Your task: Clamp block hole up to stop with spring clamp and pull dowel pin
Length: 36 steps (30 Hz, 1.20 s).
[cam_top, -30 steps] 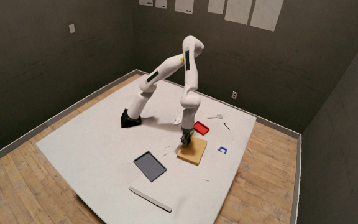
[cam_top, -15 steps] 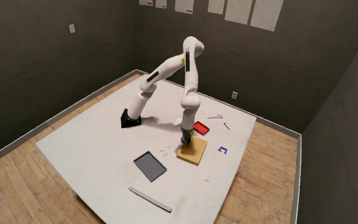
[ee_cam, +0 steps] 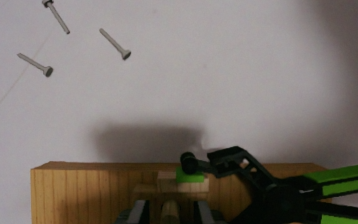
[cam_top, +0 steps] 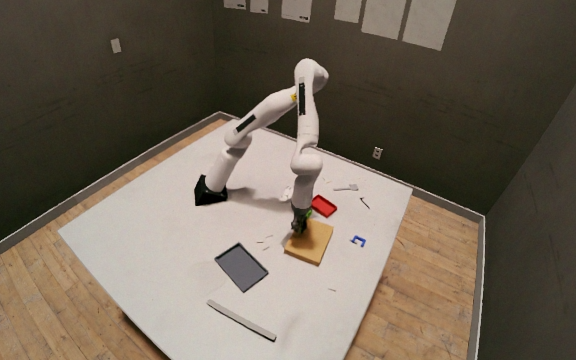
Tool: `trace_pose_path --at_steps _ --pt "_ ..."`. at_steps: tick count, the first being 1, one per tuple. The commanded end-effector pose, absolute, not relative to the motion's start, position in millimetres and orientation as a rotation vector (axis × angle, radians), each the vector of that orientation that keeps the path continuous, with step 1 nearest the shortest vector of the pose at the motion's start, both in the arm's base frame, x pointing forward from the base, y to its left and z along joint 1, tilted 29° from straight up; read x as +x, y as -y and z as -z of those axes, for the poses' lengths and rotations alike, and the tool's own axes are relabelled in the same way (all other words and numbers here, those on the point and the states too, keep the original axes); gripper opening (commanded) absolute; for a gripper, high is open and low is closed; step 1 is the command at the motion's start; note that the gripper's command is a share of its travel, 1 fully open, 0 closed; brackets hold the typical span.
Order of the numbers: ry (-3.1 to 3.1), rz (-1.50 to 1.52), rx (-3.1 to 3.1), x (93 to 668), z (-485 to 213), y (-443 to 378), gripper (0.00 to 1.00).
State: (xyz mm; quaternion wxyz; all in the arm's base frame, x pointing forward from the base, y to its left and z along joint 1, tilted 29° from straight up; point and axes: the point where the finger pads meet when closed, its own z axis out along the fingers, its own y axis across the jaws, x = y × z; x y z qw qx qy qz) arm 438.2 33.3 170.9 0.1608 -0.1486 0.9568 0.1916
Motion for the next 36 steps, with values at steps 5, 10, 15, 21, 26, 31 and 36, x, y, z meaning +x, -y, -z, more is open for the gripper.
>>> trace_pose_path --at_steps 5,10,15,21,26,31,36 --pt "-2.732 -0.545 -0.424 437.6 -168.7 -33.5 0.34" --pt "-2.732 -0.545 -0.424 437.6 -168.7 -33.5 0.34" --pt "-2.732 -0.545 -0.424 437.6 -168.7 -33.5 0.34" --pt "-2.732 -0.545 -0.424 437.6 -168.7 -33.5 0.34" --pt "-2.733 -0.546 -0.424 437.5 -168.0 -33.7 0.28" --pt "-2.734 -0.547 -0.424 437.5 -166.3 -34.4 0.28" --pt "-2.732 -0.545 -0.424 438.3 -167.6 -34.2 0.22"
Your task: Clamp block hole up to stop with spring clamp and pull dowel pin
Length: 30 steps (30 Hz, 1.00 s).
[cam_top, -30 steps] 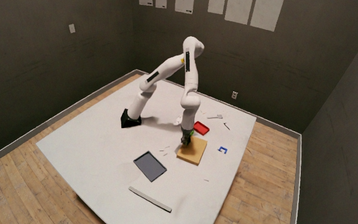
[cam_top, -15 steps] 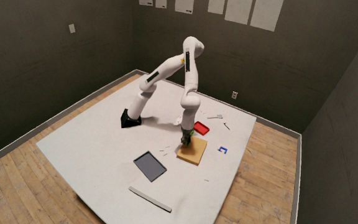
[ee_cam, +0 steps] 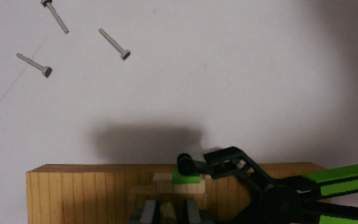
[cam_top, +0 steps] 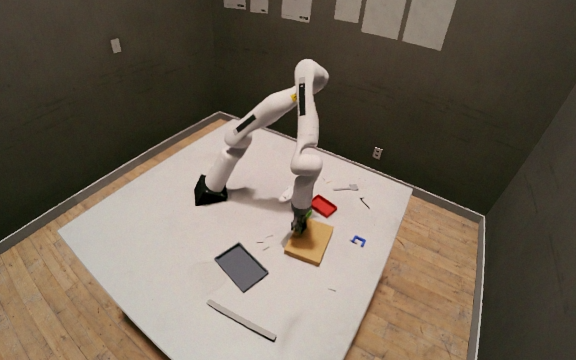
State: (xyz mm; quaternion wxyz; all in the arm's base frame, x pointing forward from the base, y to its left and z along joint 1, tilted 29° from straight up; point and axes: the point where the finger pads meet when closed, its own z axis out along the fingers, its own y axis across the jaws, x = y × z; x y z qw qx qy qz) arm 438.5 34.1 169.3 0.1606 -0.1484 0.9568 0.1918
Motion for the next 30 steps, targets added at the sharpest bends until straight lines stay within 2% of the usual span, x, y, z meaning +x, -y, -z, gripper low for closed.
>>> trace_pose_path --at_steps 1,2,3,8,9,30 --pt "-2.732 -0.544 -0.424 438.3 -167.7 -34.1 0.22" --pt "-2.731 -0.544 -0.424 438.3 -167.7 -34.1 0.22" --pt "-2.731 -0.544 -0.424 438.3 -167.7 -34.1 0.16" --pt "-2.731 -0.544 -0.425 438.4 -168.3 -34.0 0.16" --pt "-2.731 -0.544 -0.425 438.4 -168.3 -34.0 0.1" --pt "-2.73 -0.543 -0.425 438.6 -169.4 -33.6 0.1"
